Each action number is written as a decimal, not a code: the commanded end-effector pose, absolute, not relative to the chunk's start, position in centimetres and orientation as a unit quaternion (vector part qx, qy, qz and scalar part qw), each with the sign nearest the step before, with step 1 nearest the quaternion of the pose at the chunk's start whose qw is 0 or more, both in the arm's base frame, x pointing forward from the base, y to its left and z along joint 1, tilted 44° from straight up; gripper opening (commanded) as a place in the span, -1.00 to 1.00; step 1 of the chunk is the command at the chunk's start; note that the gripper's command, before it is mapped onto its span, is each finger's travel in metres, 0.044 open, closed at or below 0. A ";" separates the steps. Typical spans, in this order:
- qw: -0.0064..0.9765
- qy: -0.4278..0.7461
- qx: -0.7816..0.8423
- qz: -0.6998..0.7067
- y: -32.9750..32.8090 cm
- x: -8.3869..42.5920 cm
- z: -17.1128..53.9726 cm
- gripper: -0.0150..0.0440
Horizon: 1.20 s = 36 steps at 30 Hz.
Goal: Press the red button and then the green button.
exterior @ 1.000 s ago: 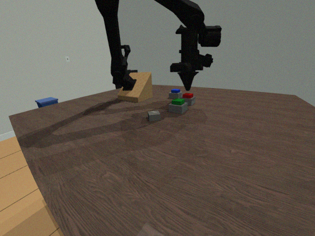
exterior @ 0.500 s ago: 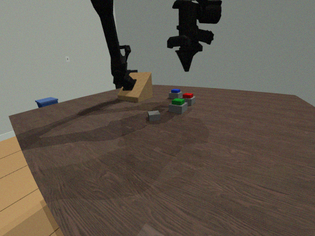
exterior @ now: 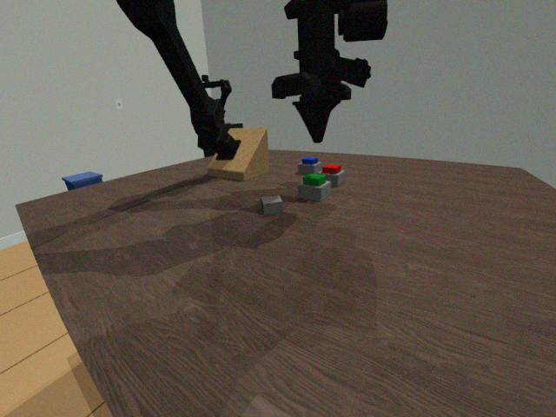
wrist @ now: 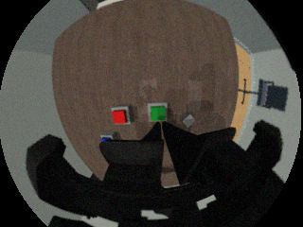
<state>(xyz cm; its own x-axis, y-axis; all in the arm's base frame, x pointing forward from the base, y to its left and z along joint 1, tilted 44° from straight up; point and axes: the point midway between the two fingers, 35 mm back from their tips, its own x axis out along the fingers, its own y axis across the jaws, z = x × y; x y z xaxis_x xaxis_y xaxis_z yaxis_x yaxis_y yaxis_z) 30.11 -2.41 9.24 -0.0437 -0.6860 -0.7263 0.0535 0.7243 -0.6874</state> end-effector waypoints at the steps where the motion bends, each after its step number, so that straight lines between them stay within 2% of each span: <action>1: 0.643 0.667 -0.239 -0.290 -4.9 29.5 7.1 -0.42; 36: 0.643 0.667 -0.240 -0.290 -7.4 29.3 4.6 -0.42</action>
